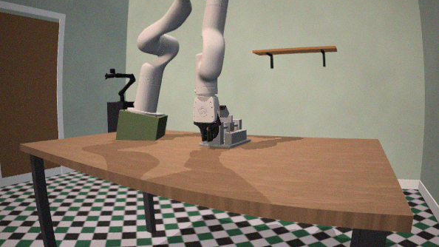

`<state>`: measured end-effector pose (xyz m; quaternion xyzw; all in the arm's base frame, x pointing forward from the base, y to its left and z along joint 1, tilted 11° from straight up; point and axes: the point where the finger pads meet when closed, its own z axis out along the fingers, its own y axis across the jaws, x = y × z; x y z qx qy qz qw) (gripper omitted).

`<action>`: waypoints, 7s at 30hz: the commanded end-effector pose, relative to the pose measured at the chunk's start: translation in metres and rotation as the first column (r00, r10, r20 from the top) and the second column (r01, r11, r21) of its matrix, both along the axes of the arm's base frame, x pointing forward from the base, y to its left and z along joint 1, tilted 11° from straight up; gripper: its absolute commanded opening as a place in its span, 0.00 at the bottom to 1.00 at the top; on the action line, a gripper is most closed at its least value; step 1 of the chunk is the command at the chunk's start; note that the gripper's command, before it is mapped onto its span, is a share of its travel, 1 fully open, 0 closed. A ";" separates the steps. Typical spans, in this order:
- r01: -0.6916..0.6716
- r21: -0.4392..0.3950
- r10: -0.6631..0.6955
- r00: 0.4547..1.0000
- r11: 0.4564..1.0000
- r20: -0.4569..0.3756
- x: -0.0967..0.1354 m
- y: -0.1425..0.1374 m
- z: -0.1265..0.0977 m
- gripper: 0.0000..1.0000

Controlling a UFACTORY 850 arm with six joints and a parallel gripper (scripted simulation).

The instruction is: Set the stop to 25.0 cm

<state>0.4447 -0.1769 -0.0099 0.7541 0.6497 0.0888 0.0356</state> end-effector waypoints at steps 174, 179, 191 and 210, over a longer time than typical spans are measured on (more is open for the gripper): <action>-0.001 0.005 0.001 1.000 1.000 -0.003 -0.038 0.005 -0.002 0.06; -0.001 0.005 0.001 1.000 1.000 -0.003 -0.024 0.004 -0.008 0.06; -0.001 0.005 0.001 1.000 1.000 -0.003 -0.002 0.000 -0.003 0.06; -0.001 0.005 0.001 1.000 1.000 -0.003 0.009 -0.003 0.014 0.06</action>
